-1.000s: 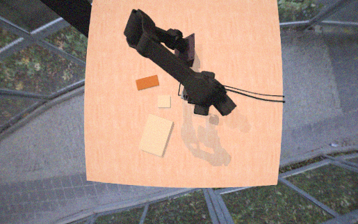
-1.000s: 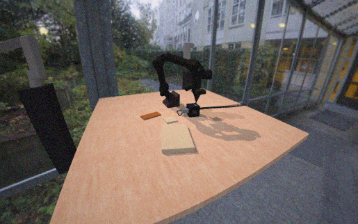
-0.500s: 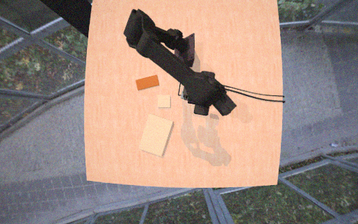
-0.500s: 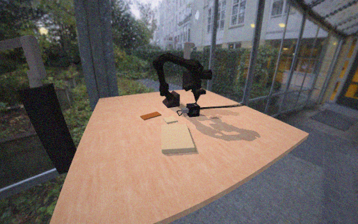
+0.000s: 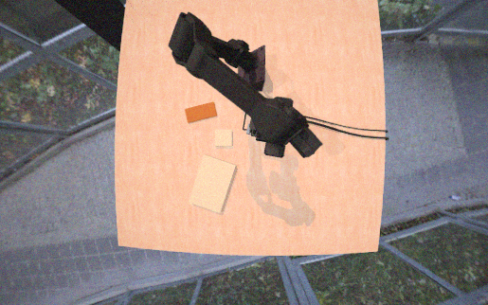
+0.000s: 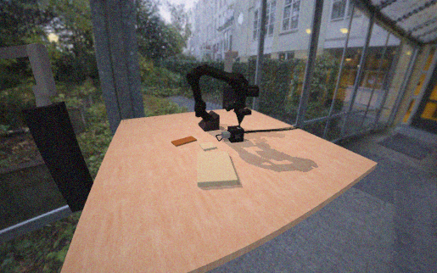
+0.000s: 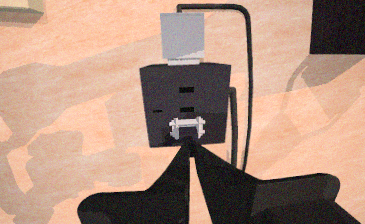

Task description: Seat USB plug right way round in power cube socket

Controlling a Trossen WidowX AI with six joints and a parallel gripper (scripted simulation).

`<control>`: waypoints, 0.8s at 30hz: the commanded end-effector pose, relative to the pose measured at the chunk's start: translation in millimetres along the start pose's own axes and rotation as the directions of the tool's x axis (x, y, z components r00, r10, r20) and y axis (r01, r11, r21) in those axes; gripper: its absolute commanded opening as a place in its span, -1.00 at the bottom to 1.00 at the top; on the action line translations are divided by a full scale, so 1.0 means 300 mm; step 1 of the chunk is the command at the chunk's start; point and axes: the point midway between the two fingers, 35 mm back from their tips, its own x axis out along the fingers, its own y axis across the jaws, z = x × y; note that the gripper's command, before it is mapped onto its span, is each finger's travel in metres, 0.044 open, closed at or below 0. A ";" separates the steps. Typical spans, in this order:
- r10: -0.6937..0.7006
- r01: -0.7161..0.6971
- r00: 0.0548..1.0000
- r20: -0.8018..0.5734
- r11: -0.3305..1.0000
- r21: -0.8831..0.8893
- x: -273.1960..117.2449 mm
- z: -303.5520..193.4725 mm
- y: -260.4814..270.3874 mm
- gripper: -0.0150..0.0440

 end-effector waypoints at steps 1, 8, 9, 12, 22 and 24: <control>-0.001 0.001 1.000 0.007 1.000 -0.003 0.008 0.006 0.000 -0.49; -0.001 0.001 1.000 0.007 1.000 -0.003 0.008 0.006 0.000 -0.49; -0.001 0.001 1.000 0.007 1.000 -0.003 0.008 0.006 0.000 -0.49; -0.001 0.001 1.000 0.007 1.000 -0.003 0.008 0.006 0.000 -0.49; 0.000 0.000 1.000 0.000 1.000 0.000 0.000 0.000 0.000 -0.31; 0.000 0.000 1.000 0.000 1.000 0.000 0.000 0.000 0.000 -0.17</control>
